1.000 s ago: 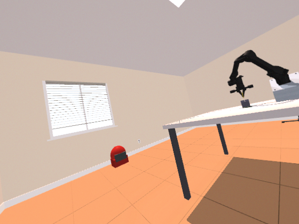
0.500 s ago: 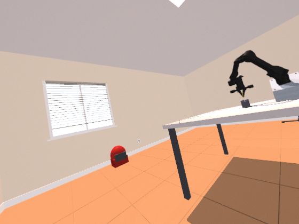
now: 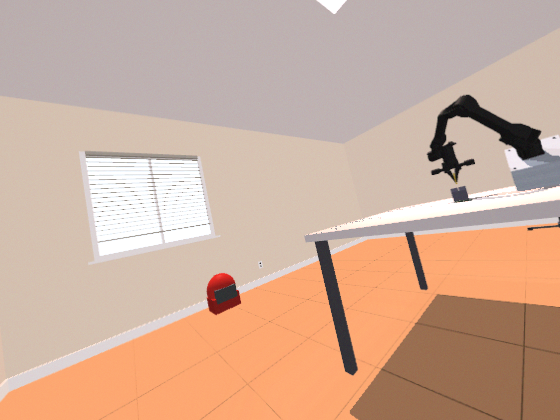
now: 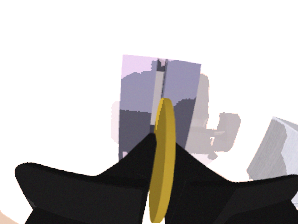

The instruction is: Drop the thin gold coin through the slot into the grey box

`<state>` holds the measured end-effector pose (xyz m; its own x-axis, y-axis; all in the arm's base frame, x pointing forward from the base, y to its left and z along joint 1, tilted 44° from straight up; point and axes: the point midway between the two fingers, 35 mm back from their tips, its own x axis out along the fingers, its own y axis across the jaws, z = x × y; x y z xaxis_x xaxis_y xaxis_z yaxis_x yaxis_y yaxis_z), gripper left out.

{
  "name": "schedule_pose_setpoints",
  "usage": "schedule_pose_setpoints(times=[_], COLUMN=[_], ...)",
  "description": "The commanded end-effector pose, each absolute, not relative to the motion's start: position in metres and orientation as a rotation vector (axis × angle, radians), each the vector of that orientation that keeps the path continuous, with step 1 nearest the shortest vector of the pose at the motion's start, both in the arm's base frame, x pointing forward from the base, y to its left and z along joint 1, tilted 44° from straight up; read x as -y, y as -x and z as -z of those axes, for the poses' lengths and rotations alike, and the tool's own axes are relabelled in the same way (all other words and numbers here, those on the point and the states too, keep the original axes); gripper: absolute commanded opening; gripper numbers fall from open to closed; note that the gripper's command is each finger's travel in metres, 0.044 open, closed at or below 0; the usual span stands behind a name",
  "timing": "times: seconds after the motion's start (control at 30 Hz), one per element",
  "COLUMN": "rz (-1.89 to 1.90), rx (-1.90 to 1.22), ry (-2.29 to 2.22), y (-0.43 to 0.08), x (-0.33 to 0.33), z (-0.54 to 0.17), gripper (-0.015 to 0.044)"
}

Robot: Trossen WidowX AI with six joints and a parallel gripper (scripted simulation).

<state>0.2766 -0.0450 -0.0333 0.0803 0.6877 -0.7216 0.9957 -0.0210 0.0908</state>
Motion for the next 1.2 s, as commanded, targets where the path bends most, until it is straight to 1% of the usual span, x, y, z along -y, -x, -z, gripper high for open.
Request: schedule_pose_setpoints(times=[0.0, 1.17], rz=[0.668, 0.672], rx=[-1.665, -1.665], ry=[-1.770, -1.774], y=[-0.277, -0.278], x=[0.045, 0.034], z=[0.033, 0.044], gripper=[0.0000, 0.0000])
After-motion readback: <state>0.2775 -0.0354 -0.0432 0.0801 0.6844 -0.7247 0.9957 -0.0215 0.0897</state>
